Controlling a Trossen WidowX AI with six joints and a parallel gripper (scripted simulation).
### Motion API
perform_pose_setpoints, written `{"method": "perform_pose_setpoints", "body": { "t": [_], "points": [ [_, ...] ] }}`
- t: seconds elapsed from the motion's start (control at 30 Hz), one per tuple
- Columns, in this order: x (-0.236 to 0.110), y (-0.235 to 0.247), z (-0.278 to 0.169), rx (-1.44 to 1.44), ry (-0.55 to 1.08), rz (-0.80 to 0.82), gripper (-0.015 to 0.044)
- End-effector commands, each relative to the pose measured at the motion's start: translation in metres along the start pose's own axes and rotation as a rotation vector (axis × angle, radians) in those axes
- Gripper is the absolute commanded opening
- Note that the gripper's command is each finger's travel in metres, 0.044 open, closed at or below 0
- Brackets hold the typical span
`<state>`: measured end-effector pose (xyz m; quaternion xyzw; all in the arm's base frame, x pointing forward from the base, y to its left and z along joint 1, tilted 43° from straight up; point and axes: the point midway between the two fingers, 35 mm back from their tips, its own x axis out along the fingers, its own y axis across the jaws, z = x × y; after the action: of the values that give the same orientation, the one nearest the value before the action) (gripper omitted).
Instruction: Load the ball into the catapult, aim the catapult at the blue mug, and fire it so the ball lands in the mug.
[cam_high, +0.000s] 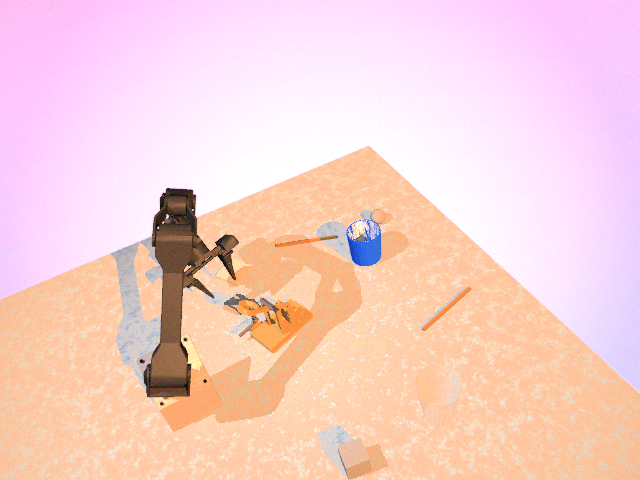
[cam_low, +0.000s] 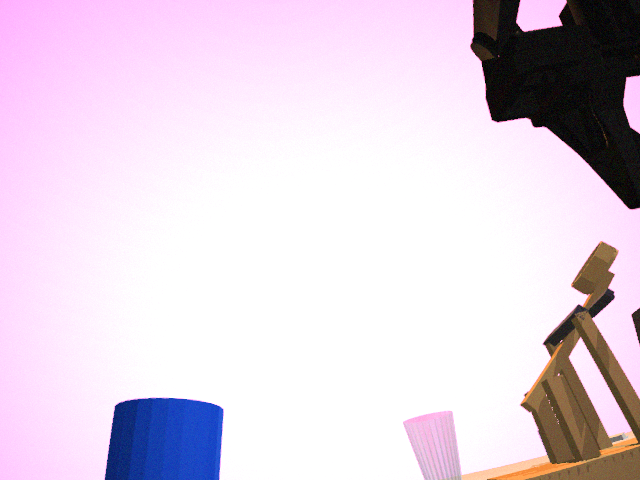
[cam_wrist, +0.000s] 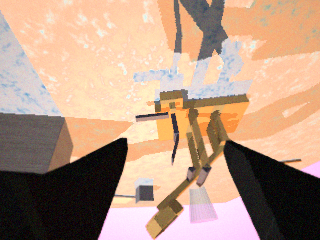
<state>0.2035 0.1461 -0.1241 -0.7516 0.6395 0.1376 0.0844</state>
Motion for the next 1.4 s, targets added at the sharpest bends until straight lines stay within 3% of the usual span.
{"method": "perform_pose_setpoints", "body": {
  "t": [0.0, 0.7, 1.37],
  "points": [
    [-0.009, -0.026, 0.003, 0.121, -0.099, 0.006, 0.044],
    [-0.043, -0.158, -0.019, 0.717, -0.461, 0.029, 0.044],
    [-0.048, -0.289, -0.121, 1.346, -0.732, 0.035, 0.044]
  ]
}}
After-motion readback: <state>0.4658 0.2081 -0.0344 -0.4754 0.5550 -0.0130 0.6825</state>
